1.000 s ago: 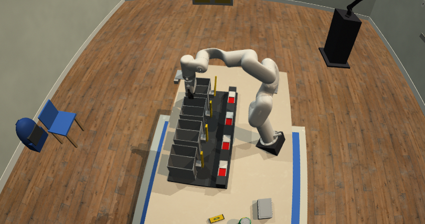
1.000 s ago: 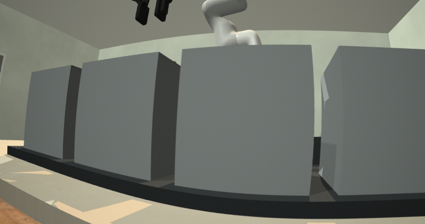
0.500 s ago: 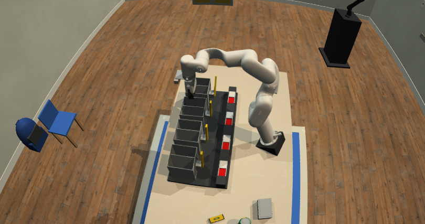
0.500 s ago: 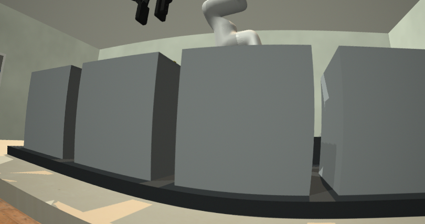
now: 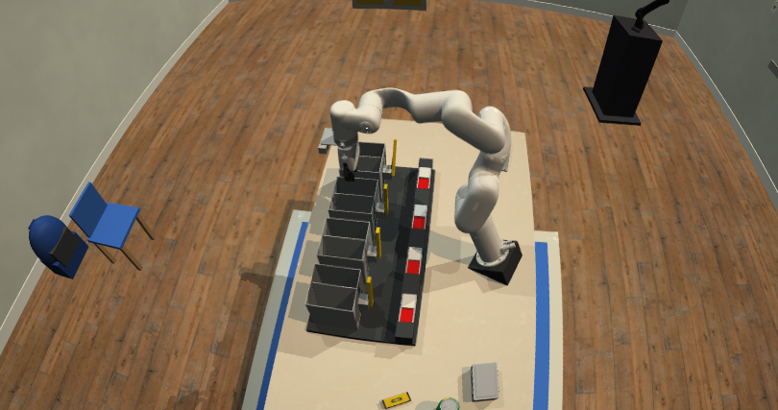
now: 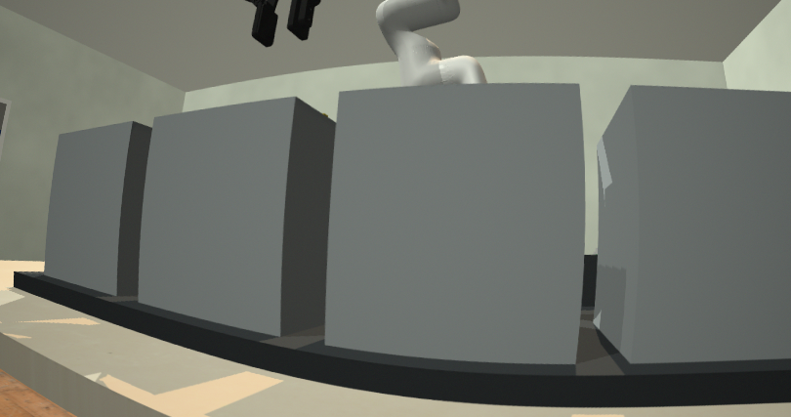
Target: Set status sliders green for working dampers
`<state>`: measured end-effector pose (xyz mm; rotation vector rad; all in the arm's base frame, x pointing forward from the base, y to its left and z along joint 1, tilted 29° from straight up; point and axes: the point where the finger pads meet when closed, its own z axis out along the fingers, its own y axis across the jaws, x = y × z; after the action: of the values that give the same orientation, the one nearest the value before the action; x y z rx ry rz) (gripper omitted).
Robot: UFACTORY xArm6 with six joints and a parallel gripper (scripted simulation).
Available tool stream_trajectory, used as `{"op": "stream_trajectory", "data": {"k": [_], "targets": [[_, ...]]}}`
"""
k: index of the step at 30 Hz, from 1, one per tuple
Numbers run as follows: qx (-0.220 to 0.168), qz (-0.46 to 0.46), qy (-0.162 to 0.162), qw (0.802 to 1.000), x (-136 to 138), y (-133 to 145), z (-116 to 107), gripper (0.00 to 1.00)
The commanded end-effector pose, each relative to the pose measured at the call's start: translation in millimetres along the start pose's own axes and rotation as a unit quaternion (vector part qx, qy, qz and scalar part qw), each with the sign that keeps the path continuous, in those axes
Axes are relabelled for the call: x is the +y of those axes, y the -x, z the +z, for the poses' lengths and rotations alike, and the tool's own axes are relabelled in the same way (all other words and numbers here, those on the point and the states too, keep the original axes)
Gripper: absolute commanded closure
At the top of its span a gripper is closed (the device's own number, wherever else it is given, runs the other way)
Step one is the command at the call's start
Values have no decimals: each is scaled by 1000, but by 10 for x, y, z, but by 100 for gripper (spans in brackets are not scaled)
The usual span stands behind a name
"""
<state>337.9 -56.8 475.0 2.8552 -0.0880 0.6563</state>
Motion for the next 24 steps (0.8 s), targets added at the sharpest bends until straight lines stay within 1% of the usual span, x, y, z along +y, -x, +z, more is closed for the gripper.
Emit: {"op": "stream_trajectory", "data": {"k": [1, 12, 13, 15, 16, 18, 20, 21, 22, 24], "targets": [[2, 0, 0, 1000, 3, -8, -16, 61], [2, 0, 0, 1000, 4, 6, -14, 61], [2, 0, -2, 1000, 13, 81, -3, 61], [2, 0, -12, 1000, 40, 426, 62, 61], [2, 0, -13, 1000, 44, 474, 71, 61], [2, 0, -19, 1000, 57, 655, 106, 61], [2, 0, -19, 1000, 57, 655, 106, 61], [1, 1, -24, 1000, 76, 869, 146, 61], [1, 1, -28, 1000, 84, 980, 167, 61], [1, 1, -30, 1000, 87, 1067, 186, 61]]}}
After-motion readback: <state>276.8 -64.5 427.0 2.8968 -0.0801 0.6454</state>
